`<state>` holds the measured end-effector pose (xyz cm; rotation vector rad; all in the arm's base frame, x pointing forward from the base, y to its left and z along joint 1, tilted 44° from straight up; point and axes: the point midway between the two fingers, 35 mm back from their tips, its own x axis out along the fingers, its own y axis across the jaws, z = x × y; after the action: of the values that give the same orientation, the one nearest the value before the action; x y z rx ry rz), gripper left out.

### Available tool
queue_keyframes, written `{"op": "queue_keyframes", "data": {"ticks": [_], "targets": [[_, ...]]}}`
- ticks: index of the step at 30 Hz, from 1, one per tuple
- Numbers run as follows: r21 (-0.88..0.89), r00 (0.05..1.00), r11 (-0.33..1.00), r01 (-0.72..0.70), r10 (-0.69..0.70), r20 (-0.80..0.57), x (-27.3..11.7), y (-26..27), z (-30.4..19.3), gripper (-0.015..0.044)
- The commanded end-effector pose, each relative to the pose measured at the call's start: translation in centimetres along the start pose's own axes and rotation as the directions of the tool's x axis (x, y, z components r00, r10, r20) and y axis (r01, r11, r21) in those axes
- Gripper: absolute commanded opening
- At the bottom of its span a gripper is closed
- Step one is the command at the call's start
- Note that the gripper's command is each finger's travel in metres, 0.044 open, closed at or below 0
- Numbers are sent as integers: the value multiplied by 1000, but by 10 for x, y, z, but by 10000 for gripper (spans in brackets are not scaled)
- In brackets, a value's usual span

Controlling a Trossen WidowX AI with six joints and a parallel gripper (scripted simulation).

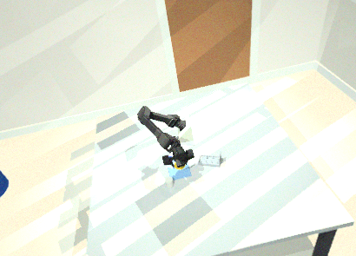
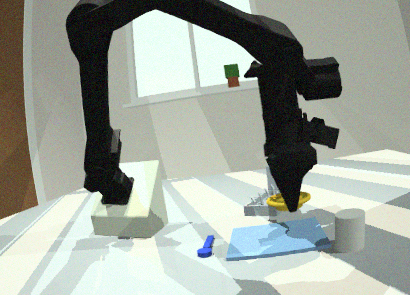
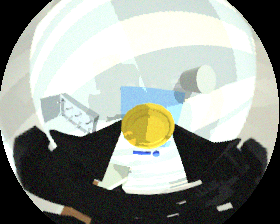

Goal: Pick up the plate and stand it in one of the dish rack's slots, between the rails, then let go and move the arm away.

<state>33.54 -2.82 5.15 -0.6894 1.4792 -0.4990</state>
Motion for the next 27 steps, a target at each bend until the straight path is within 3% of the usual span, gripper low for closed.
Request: {"op": "queue_keyframes", "data": {"ticks": [1,27], "targets": [[7,1000,1000,-7,7,3,-18,1,4,0],[4,1000,1000,-1,1,9,-125,3,7,0]]}}
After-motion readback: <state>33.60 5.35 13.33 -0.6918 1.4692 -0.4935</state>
